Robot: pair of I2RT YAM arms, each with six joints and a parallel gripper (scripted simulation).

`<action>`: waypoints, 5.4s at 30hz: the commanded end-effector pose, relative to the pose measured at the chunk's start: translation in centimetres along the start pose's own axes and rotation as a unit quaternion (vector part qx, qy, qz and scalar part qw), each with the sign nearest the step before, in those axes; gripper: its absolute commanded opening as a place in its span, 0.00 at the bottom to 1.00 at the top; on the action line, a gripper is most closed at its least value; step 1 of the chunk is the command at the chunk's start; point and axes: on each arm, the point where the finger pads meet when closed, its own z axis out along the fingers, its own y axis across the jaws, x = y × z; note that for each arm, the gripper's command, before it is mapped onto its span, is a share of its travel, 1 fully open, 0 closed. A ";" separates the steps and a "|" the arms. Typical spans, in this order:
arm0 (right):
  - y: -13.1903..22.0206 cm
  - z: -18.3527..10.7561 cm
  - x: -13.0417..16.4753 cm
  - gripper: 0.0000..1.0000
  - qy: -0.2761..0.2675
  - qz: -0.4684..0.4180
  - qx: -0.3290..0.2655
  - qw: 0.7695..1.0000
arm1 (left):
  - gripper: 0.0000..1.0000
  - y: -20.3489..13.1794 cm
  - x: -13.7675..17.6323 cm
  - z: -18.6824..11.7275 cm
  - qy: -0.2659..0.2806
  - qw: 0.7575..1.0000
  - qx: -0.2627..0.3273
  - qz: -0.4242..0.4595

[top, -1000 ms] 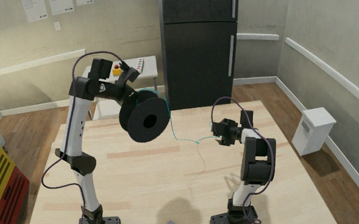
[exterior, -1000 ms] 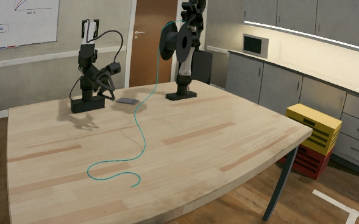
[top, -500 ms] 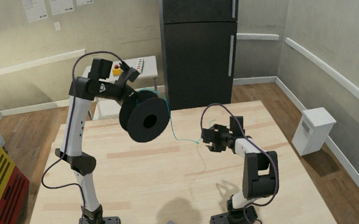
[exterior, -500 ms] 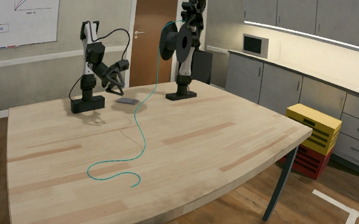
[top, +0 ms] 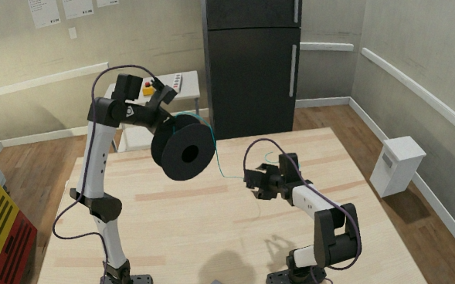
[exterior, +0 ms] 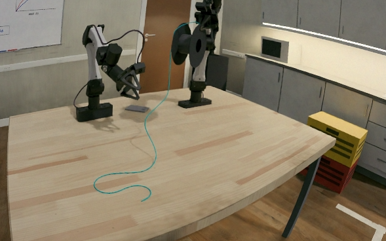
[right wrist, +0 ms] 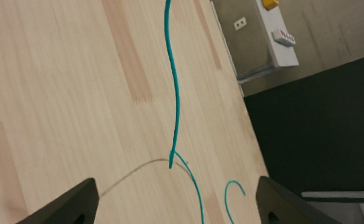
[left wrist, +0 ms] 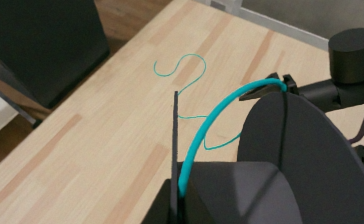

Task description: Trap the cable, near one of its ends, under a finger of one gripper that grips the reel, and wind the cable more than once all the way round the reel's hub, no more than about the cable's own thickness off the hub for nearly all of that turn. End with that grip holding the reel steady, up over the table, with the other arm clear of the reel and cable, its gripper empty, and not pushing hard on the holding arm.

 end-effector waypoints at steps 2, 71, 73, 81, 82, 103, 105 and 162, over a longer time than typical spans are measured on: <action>0.2 -0.2 -0.5 0.80 0.005 0.005 0.011 1.000 | 0.00 -0.4 -2.0 -0.8 -0.038 0.999 0.000 0.011; -1.4 8.2 -1.0 0.80 0.003 0.003 0.015 1.000 | 0.00 -0.4 -2.0 -0.8 -0.038 0.999 0.000 0.011; -1.5 8.6 -1.1 0.80 0.002 0.003 0.016 1.000 | 0.00 -0.4 -2.0 -0.8 -0.038 0.999 0.000 0.011; -1.4 9.5 -1.0 0.80 0.004 0.004 0.015 1.000 | 0.00 -0.4 -2.0 -0.8 -0.038 0.999 0.000 0.011; -1.4 9.5 -1.0 0.80 0.004 0.004 0.015 1.000 | 0.00 -0.4 -2.0 -0.8 -0.038 0.999 0.000 0.011; -0.3 9.1 -0.5 0.73 0.006 0.006 0.010 1.000 | 0.00 -0.4 -2.0 -0.8 -0.038 0.999 0.000 0.011; -0.3 9.1 -0.5 0.69 0.006 0.006 0.010 1.000 | 0.00 -0.4 -2.0 -0.8 -0.038 0.999 0.000 0.011; -2.2 8.4 -1.4 0.00 0.000 0.002 0.024 1.000 | 0.00 -0.4 -2.0 -0.8 -0.038 0.999 0.000 0.011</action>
